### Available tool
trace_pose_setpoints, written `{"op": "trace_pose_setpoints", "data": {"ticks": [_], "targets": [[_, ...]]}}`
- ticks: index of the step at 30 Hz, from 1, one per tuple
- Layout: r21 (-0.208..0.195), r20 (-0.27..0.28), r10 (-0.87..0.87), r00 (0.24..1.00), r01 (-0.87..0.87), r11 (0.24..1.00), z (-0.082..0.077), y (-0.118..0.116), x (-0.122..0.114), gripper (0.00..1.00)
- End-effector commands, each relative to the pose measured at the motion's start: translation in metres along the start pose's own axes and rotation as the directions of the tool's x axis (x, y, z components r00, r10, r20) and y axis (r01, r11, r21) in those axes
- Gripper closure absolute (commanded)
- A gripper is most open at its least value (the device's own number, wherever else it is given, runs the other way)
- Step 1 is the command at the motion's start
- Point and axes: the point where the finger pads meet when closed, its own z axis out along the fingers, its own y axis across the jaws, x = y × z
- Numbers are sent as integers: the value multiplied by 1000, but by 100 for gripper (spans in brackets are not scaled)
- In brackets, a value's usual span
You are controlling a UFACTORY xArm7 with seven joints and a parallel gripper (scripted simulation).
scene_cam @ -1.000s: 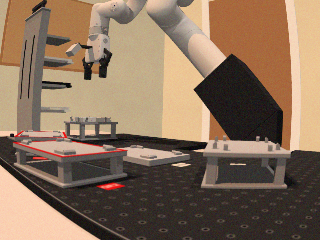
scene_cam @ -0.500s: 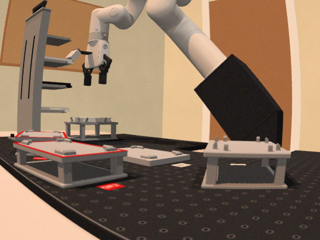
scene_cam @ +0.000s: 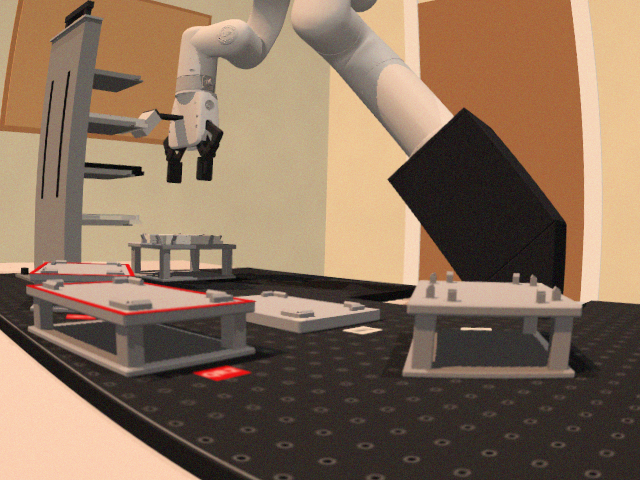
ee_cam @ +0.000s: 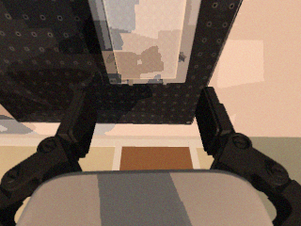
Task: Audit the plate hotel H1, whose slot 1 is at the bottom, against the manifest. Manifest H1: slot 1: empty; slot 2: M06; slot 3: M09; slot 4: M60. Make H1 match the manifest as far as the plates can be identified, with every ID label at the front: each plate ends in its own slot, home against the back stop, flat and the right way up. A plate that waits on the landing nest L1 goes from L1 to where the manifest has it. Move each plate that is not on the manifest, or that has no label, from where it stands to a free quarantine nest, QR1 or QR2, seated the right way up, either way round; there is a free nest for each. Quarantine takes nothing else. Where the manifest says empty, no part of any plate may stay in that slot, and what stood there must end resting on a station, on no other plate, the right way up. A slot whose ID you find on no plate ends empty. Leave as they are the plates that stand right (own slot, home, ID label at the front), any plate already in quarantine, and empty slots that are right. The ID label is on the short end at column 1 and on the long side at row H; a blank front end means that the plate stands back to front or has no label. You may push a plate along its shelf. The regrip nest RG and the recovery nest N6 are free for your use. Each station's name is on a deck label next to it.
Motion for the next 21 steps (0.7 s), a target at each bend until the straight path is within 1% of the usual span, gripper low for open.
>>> {"op": "trace_pose_setpoints", "data": {"ticks": [1,8,10,21], "targets": [[-3,-1,0,1000,0,1000,4,1,0,0],[-3,-1,0,1000,0,1000,16,1,0,0],[-3,-1,0,1000,0,1000,16,1,0,0],[-3,-1,0,1000,0,1000,34,1,0,0]]}}
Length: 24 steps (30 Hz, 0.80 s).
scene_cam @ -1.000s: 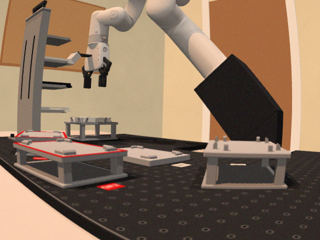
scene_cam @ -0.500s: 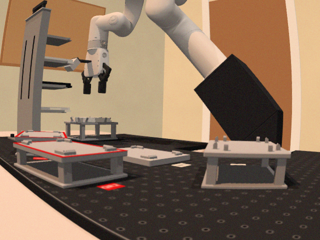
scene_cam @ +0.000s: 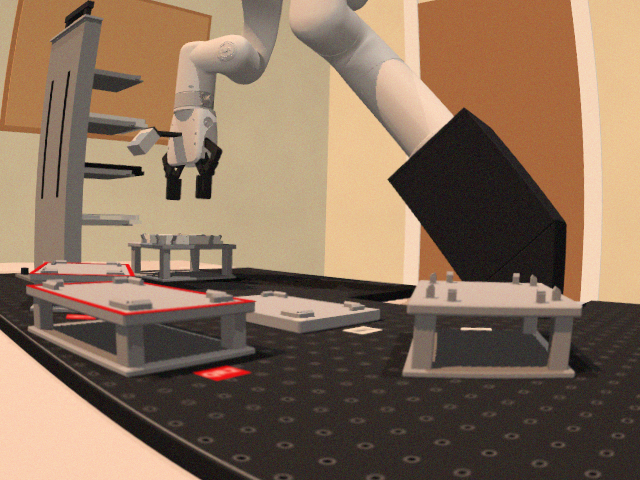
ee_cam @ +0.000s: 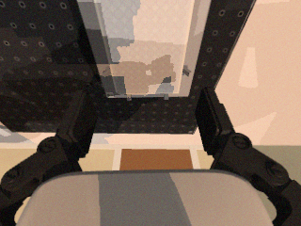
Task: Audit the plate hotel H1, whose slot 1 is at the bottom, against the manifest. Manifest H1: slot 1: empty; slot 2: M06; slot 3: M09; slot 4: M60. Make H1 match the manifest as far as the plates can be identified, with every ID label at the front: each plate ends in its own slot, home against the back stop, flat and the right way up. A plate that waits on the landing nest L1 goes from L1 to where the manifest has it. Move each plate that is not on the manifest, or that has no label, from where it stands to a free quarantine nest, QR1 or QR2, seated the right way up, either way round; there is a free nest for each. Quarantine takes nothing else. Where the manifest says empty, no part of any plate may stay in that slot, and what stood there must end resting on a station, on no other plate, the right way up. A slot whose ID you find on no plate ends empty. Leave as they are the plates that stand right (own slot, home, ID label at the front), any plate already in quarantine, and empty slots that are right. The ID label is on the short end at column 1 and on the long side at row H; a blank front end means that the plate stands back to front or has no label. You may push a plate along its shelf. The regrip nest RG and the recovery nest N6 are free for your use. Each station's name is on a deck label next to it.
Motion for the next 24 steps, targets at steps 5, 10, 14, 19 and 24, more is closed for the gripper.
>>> {"op": "trace_pose_setpoints", "data": {"ticks": [5,10,14,19,24], "targets": [[-3,-1,0,1000,0,1000,8,1,0,0],[-3,-1,0,1000,0,1000,9,1,0,0],[-3,-1,0,1000,0,1000,12,1,0,0],[-3,-1,0,1000,0,1000,20,1,0,0],[-3,-1,0,1000,0,1000,25,1,0,0]]}}
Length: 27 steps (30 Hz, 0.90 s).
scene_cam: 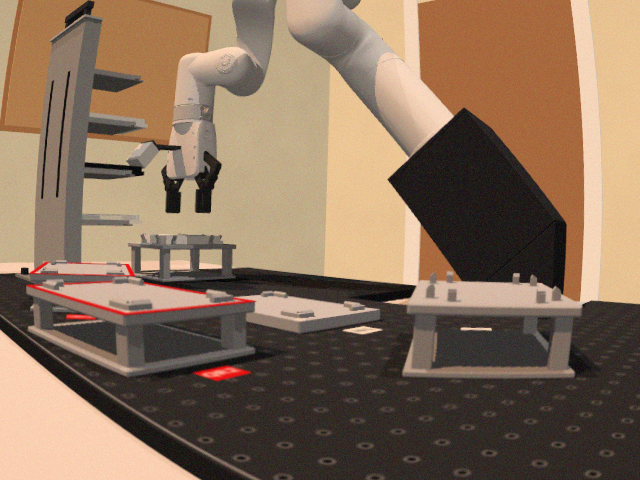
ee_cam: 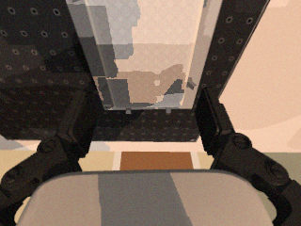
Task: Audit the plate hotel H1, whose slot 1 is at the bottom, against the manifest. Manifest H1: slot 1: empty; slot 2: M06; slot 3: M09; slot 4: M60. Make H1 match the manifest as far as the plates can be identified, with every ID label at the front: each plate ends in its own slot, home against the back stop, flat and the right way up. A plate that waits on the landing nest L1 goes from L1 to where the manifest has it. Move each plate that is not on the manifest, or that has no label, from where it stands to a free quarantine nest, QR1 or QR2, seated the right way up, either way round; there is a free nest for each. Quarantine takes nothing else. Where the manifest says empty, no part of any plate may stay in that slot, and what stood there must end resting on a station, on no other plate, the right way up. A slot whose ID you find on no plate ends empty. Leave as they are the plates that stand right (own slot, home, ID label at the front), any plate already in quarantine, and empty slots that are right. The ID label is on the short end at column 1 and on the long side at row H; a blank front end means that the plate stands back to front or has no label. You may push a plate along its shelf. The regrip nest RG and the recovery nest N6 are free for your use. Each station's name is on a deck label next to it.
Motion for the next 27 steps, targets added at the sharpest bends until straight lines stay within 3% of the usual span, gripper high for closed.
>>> {"op": "trace_pose_setpoints", "data": {"ticks": [1,14,27], "targets": [[-5,-1,0,1000,0,1000,3,2,1,0],[-5,-1,0,1000,0,1000,24,2,1,0],[-5,-1,0,1000,0,1000,26,2,1,0]]}}
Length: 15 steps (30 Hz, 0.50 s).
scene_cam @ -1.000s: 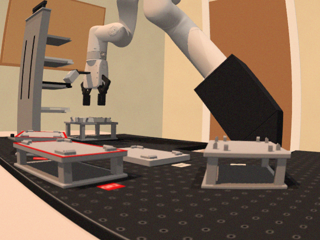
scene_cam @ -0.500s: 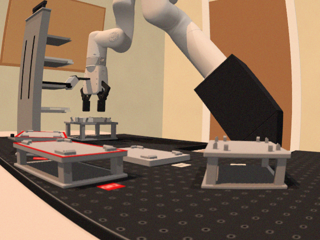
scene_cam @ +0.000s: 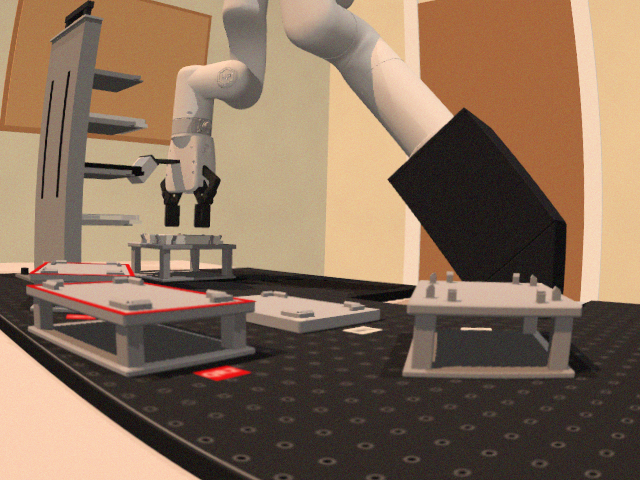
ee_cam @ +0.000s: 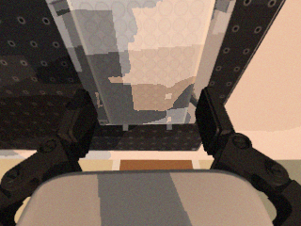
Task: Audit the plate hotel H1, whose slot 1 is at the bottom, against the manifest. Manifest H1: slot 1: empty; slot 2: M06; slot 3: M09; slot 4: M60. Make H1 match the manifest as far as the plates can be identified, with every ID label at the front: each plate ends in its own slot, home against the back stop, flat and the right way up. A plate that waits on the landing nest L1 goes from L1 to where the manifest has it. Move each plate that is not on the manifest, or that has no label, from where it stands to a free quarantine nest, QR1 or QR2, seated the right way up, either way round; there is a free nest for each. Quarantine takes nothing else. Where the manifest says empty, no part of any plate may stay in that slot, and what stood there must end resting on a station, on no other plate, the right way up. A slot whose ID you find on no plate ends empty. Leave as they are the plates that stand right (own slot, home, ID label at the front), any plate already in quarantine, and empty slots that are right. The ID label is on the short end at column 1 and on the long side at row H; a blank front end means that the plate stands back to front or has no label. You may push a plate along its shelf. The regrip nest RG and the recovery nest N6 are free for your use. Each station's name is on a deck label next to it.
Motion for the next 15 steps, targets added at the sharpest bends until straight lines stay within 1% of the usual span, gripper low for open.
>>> {"op": "trace_pose_setpoints", "data": {"ticks": [1,15], "targets": [[-2,-1,0,1000,0,1000,1,1,0,0],[-2,0,0,1000,0,1000,9,1,0,0]]}}
